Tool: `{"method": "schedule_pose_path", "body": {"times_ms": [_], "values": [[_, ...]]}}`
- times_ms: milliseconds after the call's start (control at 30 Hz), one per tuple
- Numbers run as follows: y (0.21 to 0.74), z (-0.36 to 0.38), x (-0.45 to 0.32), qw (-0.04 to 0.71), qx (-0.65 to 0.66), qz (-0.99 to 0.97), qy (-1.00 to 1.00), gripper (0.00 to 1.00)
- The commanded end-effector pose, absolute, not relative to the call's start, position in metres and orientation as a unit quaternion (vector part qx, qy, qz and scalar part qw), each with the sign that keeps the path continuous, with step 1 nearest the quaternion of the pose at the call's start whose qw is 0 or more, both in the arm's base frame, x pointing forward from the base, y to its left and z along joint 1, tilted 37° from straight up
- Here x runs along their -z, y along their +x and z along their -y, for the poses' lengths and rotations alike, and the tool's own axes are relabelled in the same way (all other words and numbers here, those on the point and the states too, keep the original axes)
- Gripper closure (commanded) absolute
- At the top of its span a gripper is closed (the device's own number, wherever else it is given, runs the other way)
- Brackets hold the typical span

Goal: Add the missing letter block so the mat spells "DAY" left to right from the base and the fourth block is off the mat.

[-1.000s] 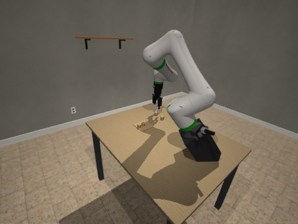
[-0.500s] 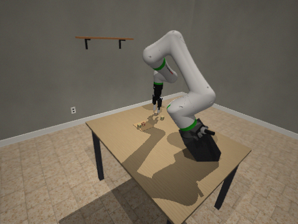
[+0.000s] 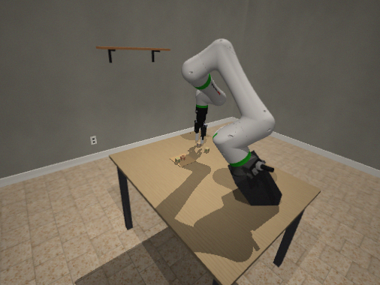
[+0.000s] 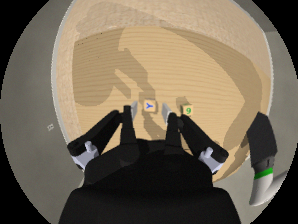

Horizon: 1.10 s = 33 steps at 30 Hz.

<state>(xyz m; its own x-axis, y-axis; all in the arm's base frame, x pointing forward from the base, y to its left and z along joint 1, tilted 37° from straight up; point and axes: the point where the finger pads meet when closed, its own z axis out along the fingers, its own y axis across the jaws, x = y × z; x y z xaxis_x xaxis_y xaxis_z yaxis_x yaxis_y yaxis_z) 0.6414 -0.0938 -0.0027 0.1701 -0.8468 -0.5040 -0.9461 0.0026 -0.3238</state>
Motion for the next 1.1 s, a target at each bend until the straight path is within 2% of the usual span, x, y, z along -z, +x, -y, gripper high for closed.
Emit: {"method": "schedule_pose_path", "body": {"times_ms": [0,1067], "values": [[0.642,0.094,0.003,0.305,-0.081,-0.639,-0.701,0.6],[0.652,0.075,0.032,0.305,-0.081,-0.639,-0.701,0.6]]}}
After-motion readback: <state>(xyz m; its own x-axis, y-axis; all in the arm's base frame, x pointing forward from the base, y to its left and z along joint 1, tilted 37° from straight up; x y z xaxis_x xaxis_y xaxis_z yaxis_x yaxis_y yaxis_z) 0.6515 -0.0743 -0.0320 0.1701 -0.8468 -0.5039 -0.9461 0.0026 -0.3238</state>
